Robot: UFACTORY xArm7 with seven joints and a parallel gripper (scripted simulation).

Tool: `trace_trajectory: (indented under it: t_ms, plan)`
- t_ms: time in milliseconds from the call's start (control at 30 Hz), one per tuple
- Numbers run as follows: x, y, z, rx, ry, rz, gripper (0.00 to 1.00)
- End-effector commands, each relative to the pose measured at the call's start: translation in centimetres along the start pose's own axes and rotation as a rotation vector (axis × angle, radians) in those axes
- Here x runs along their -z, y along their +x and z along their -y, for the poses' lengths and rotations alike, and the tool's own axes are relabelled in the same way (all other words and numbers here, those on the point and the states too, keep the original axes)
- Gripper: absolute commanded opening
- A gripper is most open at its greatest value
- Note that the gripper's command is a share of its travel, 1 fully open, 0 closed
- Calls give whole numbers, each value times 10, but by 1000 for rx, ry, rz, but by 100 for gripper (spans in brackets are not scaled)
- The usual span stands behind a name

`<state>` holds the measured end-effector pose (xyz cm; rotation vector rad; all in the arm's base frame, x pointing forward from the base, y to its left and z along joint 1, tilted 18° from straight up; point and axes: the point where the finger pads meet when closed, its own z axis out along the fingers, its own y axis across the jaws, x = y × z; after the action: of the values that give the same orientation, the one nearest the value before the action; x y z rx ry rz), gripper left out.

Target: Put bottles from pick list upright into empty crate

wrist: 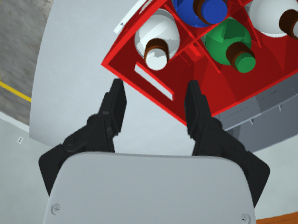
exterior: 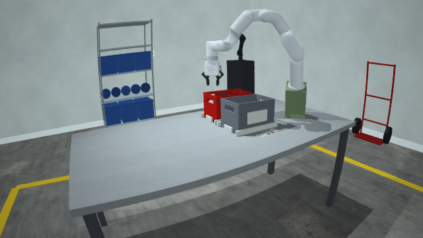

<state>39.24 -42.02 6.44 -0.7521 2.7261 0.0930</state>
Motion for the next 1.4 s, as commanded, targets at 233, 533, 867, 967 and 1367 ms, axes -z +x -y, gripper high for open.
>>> trace_trajectory:
  t_ms: [233, 533, 867, 967, 1367]
  plan:
    - [-10, 0, 2, 0, 5, 0, 65]
    - [-19, 0, 2, 0, 5, 0, 65]
    - [-33, 0, 2, 0, 5, 0, 65]
    - [-34, 0, 2, 0, 5, 0, 65]
    - [-50, 0, 2, 0, 5, 0, 65]
